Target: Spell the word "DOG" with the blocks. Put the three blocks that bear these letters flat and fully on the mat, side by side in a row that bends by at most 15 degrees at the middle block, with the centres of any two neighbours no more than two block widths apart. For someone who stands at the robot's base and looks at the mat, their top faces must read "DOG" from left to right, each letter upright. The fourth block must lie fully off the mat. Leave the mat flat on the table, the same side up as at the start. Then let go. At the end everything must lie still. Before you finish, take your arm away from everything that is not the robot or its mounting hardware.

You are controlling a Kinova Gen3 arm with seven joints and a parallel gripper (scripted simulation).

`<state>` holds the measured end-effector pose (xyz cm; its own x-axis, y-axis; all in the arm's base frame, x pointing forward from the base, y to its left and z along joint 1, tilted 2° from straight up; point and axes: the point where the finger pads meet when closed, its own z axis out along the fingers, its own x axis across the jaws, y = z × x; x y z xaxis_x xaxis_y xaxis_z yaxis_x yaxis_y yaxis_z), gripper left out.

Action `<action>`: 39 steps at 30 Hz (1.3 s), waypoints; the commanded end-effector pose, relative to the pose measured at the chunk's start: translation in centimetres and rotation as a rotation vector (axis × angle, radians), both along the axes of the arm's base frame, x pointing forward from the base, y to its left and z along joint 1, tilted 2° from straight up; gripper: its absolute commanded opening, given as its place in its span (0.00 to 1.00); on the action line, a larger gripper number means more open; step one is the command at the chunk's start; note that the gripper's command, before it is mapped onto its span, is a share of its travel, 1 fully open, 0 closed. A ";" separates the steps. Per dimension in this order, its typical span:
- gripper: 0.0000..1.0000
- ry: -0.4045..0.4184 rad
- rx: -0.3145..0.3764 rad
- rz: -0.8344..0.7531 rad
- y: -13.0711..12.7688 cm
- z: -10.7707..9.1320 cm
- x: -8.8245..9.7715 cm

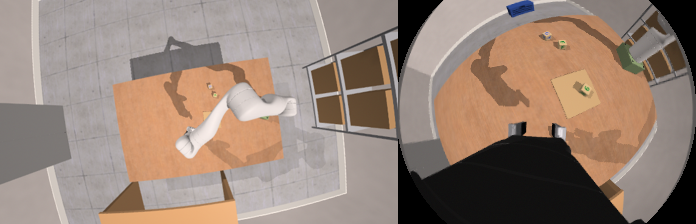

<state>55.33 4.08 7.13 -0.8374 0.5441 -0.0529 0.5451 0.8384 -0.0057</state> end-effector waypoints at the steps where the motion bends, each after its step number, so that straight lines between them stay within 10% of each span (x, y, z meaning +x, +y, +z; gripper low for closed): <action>1: 1.00 0.014 0.005 0.063 4.8 -1.5 -0.8; 11: 1.00 0.010 0.010 0.085 8.6 -2.8 -1.4; 39: 1.00 0.010 0.010 0.086 8.7 -2.8 -1.4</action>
<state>53.86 12.73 4.23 -0.8816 0.4705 -0.0377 0.4710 0.8821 -0.0032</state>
